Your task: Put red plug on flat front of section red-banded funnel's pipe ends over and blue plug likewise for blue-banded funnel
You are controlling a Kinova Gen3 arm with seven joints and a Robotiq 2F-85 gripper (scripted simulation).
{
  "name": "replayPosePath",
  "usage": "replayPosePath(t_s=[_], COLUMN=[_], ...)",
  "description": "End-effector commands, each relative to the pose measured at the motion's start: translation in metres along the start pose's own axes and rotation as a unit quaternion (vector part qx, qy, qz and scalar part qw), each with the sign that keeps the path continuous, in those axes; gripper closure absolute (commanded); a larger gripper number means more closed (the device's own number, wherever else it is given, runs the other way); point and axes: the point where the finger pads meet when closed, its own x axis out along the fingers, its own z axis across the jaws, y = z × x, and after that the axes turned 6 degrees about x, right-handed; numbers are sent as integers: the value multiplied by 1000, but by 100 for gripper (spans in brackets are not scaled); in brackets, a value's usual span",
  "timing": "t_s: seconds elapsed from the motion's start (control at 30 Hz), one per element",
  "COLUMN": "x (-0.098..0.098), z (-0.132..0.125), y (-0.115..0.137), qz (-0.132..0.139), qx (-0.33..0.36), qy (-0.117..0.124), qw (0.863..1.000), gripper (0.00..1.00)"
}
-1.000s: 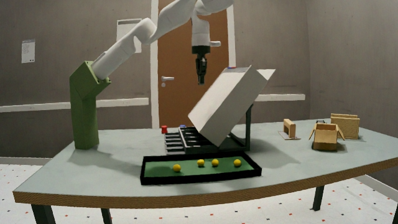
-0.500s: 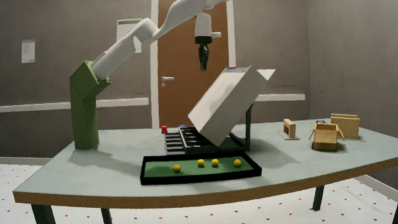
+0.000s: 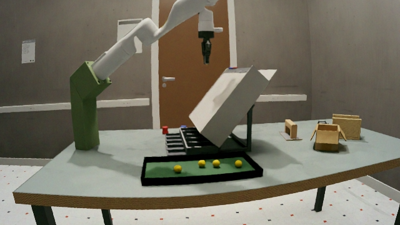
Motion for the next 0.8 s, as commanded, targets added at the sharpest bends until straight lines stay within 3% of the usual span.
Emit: replayPosePath(t_s=[0.0,0.13,0.17,0.3,0.5,0.7,0.73,0.77], x=[-1,-1,-1,-1,-2,-2,-2,-2], z=[-1,-1,-7,-8,-14,-14,-16,-16], y=[0,0,70,85,149,149,168,168], qz=[1,1,0,0,0,0,15,15], qx=[-2,-2,-1,-1,-1,-1,6,6], qy=[-1,-1,-1,-1,-1,-1,-2,-2], qw=[1000,1000,1000,1000,1000,1000,1000,1000], gripper=[100,100,100,100,100,100,100,100])
